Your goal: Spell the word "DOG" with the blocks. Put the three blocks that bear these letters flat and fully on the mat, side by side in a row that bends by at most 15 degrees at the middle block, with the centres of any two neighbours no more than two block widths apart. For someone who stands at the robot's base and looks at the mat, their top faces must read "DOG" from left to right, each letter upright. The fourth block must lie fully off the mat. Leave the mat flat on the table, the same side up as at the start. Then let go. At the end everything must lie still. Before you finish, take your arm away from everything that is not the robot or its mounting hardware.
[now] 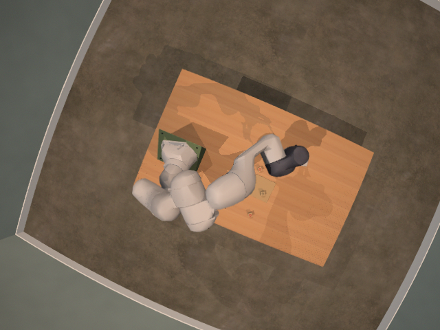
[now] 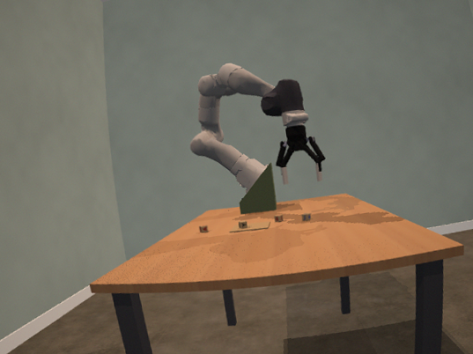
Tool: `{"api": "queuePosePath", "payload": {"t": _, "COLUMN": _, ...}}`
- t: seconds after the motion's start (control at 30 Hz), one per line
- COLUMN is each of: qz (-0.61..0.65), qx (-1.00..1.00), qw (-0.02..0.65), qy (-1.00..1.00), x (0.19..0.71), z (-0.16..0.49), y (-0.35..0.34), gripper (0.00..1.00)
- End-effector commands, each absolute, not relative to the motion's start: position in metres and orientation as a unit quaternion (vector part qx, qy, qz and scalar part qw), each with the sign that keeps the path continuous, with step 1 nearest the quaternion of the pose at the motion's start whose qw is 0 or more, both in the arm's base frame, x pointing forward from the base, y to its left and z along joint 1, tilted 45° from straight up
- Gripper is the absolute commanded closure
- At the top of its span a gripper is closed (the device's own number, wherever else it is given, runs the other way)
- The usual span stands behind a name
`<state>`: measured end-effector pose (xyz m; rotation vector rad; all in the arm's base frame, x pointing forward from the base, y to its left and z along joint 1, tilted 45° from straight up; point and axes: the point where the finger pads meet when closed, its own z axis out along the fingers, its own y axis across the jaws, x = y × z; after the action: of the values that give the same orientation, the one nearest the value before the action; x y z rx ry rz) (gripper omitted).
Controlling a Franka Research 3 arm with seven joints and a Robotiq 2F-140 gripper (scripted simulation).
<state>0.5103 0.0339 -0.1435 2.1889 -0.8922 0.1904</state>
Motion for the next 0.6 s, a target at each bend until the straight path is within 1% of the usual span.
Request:
{"api": "queuePosePath", "payload": {"t": 0.0, "qz": 0.076, "qx": 0.852, "qw": 0.376, "qy": -0.355, "x": 0.5097, "z": -0.1432, "y": 0.0338, "gripper": 0.0}}
{"api": "queuePosePath", "payload": {"t": 0.43, "qz": 0.07, "qx": 0.857, "qw": 0.378, "qy": -0.343, "x": 0.5092, "z": -0.1437, "y": 0.0333, "gripper": 0.0}}
{"api": "queuePosePath", "payload": {"t": 0.57, "qz": 0.041, "qx": 0.879, "qw": 0.383, "qy": -0.279, "x": 0.5072, "z": -0.146, "y": 0.0313, "gripper": 0.0}}
